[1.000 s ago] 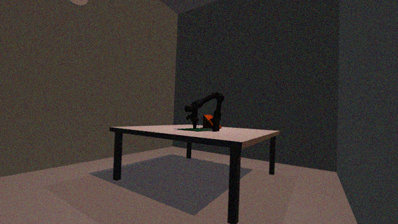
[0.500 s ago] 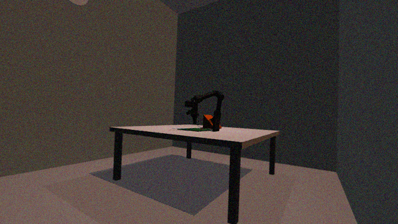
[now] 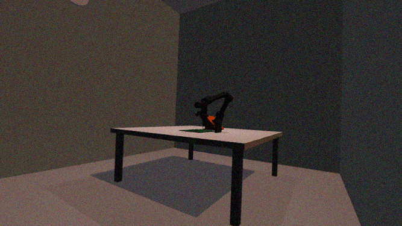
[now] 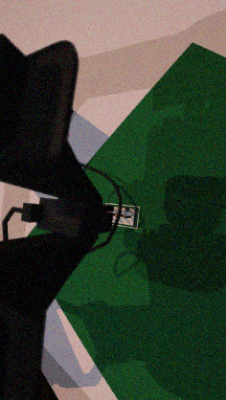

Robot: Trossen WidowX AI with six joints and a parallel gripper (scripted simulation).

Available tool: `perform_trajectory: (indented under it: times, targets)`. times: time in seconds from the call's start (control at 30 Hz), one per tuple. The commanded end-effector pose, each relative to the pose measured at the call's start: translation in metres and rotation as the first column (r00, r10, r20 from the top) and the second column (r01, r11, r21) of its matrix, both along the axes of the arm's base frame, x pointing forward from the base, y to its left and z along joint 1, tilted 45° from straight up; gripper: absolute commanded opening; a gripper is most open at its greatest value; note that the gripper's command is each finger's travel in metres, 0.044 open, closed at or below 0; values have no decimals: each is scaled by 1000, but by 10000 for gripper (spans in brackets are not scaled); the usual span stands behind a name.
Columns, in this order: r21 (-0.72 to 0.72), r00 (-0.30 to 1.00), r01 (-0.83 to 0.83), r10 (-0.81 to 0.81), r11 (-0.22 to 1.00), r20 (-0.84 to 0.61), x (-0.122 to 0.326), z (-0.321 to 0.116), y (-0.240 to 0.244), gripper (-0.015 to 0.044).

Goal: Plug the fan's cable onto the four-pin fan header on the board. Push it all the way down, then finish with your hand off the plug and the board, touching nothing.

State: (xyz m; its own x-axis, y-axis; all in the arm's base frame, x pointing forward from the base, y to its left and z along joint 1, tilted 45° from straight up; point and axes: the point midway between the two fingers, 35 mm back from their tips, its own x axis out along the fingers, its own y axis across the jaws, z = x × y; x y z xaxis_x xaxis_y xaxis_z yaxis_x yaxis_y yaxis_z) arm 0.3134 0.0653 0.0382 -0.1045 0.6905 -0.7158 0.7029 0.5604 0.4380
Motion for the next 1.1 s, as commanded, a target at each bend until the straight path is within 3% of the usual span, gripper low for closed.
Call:
perform_trajectory:
  times: [0.0, 1.07]
  targets:
    - [3, 1000, 3, -3, 1000, -4, -2, 1, 3, 0]
    - [5, 1000, 1, -1, 1000, -1, 1, -16, 13, 0]
